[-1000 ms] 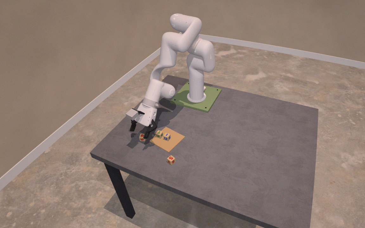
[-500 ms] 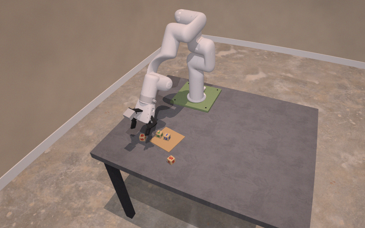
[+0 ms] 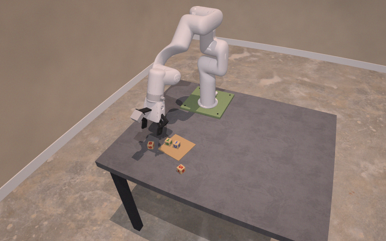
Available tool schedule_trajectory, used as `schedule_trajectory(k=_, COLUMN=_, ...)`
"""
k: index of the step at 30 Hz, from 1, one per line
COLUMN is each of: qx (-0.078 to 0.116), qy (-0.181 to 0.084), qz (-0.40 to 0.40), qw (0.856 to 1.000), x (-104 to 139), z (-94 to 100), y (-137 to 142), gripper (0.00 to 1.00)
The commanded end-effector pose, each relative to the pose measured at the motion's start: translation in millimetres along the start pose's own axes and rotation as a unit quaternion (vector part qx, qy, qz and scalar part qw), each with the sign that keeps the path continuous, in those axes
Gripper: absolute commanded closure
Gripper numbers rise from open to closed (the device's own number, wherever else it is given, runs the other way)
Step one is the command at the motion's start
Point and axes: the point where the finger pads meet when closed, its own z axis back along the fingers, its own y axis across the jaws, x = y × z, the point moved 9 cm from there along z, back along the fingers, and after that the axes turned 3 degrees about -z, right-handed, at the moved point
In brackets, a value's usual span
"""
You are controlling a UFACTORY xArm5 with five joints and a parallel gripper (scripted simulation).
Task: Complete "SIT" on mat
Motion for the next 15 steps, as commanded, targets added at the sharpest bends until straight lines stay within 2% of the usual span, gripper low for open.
schedule_trajectory(k=1, qx=0.000, qy=-0.035, qz=0.000, qw=0.999, x=-2, z=19.8, y=-3, gripper=0.00)
schedule_trajectory(k=2, qx=-0.001, qy=-0.053, qz=0.000, qw=0.999, x=-1, z=31.9, y=-5, gripper=0.00)
schedule_trajectory(k=4, qx=-0.001, qy=-0.053, qz=0.000, qw=0.999, x=-1, z=31.9, y=-5, gripper=0.00)
schedule_trajectory(k=5, qx=-0.001, qy=-0.071, qz=0.000, qw=0.998, x=1, z=44.3, y=-7, gripper=0.00)
schedule_trajectory(k=9, qx=-0.001, qy=-0.071, qz=0.000, qw=0.998, x=1, z=44.3, y=-7, gripper=0.00)
schedule_trajectory(k=11, qx=0.000, qy=-0.105, qz=0.000, qw=0.995, x=7, z=69.7, y=-10, gripper=0.00)
schedule_trajectory(k=13, qx=0.000, qy=-0.105, qz=0.000, qw=0.995, x=7, z=69.7, y=-10, gripper=0.00)
schedule_trajectory(k=14, qx=0.000, qy=-0.121, qz=0.000, qw=0.993, x=11, z=82.4, y=-12, gripper=0.00)
schedule_trajectory(k=15, qx=0.000, qy=-0.121, qz=0.000, qw=0.993, x=11, z=82.4, y=-12, gripper=0.00)
